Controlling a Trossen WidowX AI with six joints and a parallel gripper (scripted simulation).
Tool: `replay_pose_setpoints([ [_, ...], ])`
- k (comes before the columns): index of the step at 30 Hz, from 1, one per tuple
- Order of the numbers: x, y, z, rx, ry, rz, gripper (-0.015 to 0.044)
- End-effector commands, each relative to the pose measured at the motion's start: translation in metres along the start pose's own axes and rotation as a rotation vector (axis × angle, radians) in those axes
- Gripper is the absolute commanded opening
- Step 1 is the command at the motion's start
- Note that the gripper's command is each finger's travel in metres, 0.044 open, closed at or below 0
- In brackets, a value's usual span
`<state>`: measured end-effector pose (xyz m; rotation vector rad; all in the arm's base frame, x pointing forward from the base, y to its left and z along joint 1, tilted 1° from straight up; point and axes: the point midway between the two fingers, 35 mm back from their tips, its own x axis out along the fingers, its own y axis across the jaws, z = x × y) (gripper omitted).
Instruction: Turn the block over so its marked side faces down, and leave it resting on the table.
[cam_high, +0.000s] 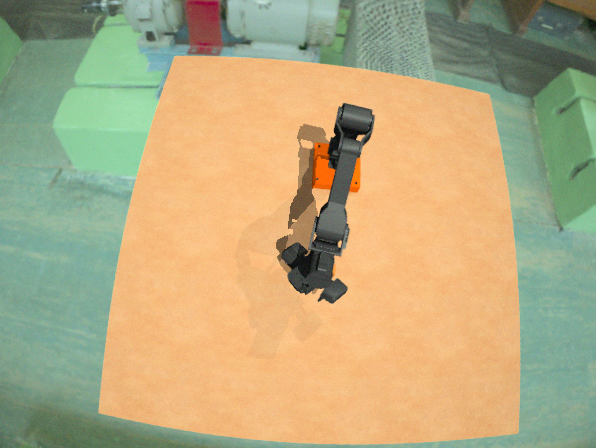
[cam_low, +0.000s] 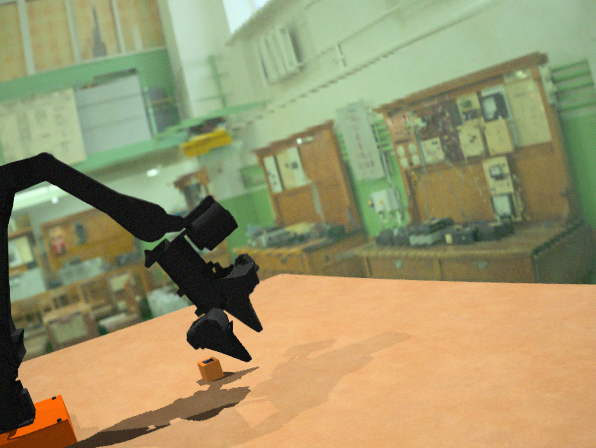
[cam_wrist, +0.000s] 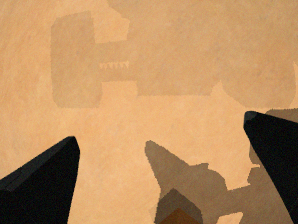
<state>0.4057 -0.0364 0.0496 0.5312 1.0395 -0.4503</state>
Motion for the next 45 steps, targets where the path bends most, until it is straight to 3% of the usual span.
replay_pose_setpoints([
  [1,-0.060,0.019,-0.042,-0.644,0.364,-0.038,0.0440],
  [4,-0.075,0.018,-0.051,-0.747,0.442,-0.037,0.0440],
  [16,-0.076,0.018,-0.051,-0.752,0.447,-0.037,0.0440],
  [21,-0.047,0.012,-0.066,-0.752,0.447,-0.037,0.0440],
  [45,-0.010,0.004,-0.081,-0.752,0.447,-0.037,0.0440],
])
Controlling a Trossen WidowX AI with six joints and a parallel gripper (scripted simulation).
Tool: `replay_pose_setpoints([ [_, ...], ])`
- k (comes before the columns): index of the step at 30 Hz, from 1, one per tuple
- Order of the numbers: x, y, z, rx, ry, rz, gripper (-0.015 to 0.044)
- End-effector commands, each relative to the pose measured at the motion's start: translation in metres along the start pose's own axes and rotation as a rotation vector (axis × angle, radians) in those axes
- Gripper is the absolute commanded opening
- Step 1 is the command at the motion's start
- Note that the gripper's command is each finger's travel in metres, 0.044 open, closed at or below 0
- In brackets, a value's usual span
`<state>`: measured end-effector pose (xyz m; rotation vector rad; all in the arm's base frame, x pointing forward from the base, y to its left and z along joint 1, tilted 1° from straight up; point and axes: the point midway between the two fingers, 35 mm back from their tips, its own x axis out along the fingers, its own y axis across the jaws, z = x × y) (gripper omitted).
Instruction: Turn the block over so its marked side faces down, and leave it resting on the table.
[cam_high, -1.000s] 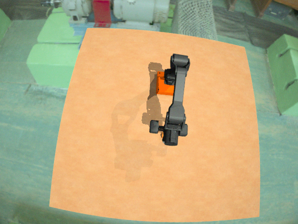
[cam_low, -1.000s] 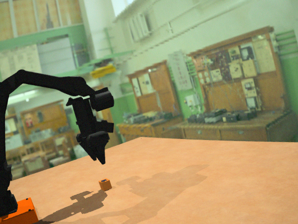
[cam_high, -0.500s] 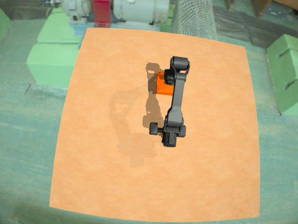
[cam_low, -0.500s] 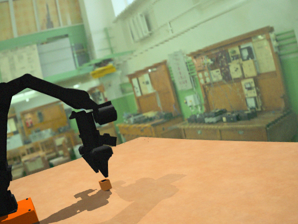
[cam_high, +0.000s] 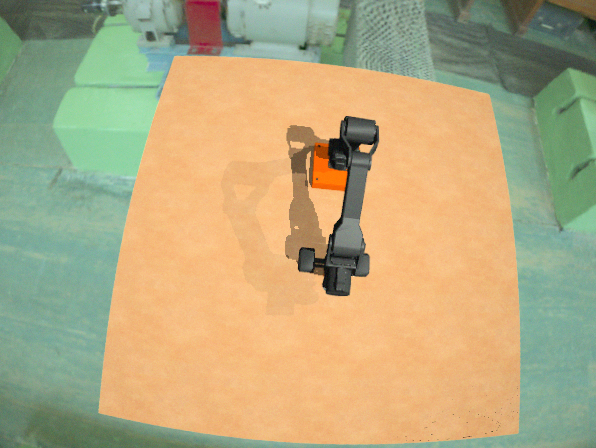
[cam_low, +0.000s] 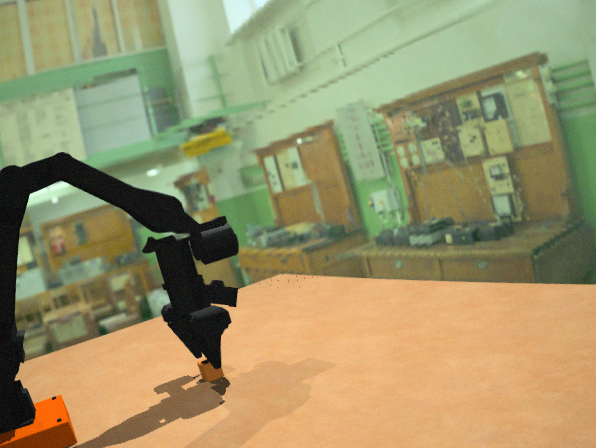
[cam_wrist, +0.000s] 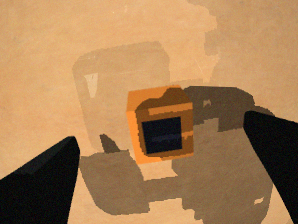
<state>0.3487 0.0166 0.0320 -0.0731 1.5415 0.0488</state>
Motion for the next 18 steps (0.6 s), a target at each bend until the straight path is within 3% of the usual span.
replay_pose_setpoints([
  [1,0.0069,0.0007,-0.0008,-0.005,0.002,0.005,0.0440],
  [7,0.0142,0.0008,-0.0012,-0.005,0.002,0.005,0.0440],
  [18,0.0142,0.0008,-0.0012,-0.005,0.002,0.005,0.0151],
])
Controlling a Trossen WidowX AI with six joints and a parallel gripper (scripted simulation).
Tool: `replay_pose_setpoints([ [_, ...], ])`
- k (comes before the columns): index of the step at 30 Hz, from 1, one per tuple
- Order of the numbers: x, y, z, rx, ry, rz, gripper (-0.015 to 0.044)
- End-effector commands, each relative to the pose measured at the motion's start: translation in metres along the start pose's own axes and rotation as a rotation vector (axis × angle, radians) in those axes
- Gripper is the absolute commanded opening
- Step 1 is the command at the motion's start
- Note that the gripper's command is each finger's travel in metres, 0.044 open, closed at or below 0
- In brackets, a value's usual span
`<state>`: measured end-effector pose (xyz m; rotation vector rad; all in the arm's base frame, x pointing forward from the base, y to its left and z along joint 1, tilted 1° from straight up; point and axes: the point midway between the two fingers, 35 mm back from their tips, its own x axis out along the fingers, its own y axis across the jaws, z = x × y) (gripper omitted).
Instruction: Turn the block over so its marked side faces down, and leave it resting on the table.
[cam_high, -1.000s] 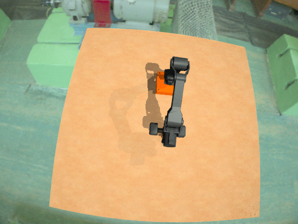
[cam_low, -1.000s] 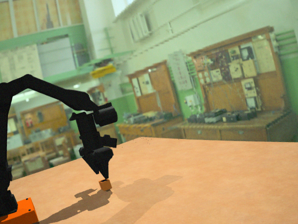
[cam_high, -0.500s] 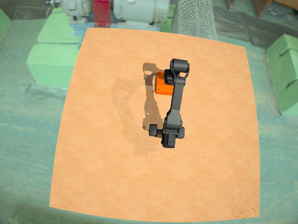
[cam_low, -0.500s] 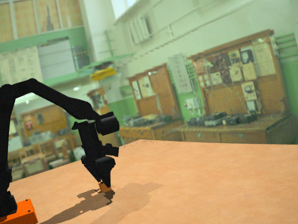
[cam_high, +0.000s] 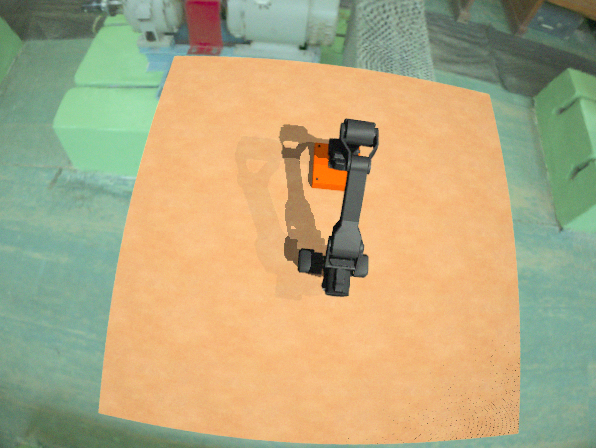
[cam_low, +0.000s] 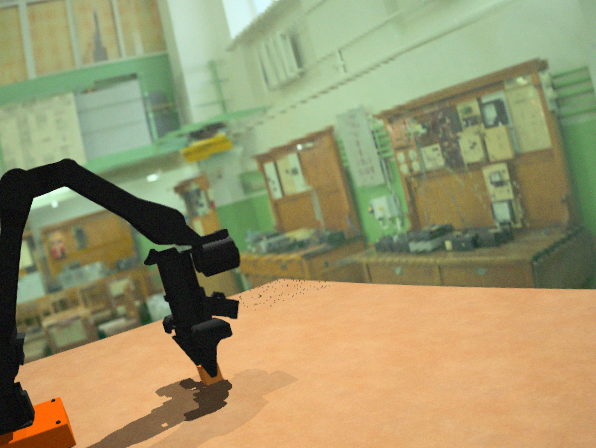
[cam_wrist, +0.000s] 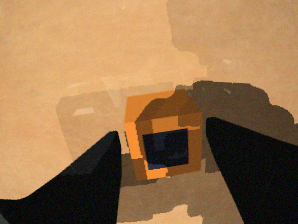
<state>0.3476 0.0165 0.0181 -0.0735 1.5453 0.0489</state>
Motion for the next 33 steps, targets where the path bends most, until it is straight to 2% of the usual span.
replay_pose_setpoints([
  [1,0.000,0.001,0.000,-0.005,-0.002,0.005,0.0125],
  [16,0.000,0.001,0.000,-0.005,-0.002,0.005,0.0025],
  [17,-0.001,0.001,0.000,-0.005,-0.002,0.005,0.0000],
  [22,-0.029,0.000,0.000,-0.005,-0.002,0.005,0.0000],
  [27,-0.029,0.000,0.001,-0.005,-0.012,0.005,0.0000],
  [33,-0.025,0.000,0.002,-0.004,-0.104,0.006,0.0000],
])
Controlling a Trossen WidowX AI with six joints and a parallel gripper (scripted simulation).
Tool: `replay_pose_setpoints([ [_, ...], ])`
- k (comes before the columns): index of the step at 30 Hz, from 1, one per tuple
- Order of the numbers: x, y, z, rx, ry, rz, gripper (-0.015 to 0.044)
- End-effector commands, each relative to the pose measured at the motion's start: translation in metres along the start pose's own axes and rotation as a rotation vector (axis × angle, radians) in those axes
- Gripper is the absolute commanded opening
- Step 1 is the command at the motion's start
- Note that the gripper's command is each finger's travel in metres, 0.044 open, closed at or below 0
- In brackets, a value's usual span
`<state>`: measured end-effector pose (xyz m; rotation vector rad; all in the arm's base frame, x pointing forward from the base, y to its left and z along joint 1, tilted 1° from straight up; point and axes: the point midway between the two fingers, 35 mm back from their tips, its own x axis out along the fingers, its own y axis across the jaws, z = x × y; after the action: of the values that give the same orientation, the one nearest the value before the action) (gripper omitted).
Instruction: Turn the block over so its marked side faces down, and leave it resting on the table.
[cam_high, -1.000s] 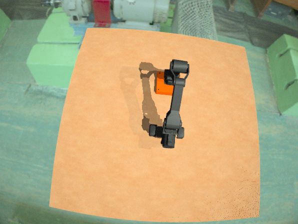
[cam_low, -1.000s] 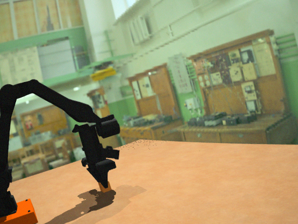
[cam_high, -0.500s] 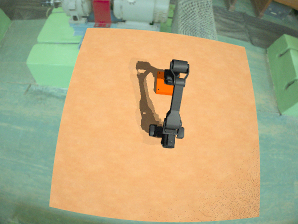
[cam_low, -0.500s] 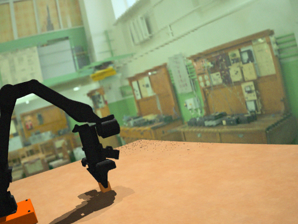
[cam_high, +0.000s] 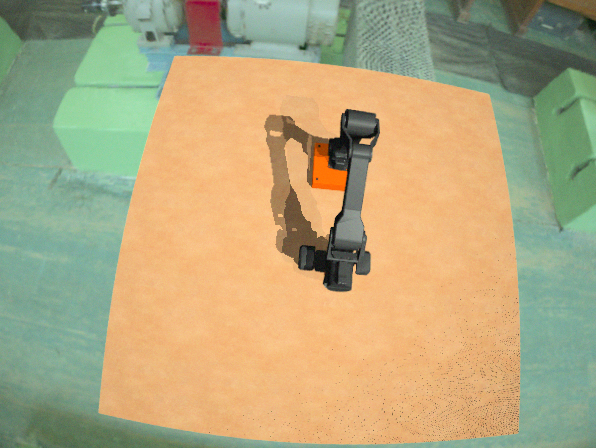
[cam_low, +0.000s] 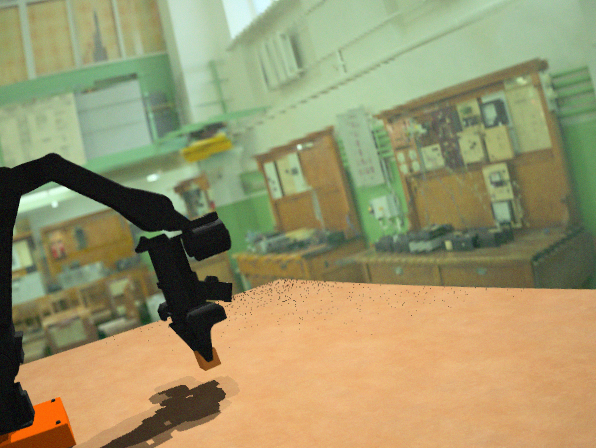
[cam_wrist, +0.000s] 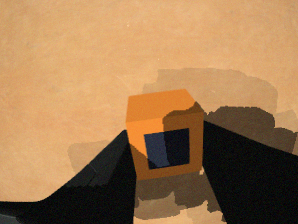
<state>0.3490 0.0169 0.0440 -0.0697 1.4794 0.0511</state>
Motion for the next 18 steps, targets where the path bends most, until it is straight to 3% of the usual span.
replay_pose_setpoints([
  [1,0.0016,0.0006,0.0000,-0.005,-0.053,0.006,0.0000],
  [18,0.0068,0.0005,-0.0023,-0.004,-0.320,0.006,0.0000],
])
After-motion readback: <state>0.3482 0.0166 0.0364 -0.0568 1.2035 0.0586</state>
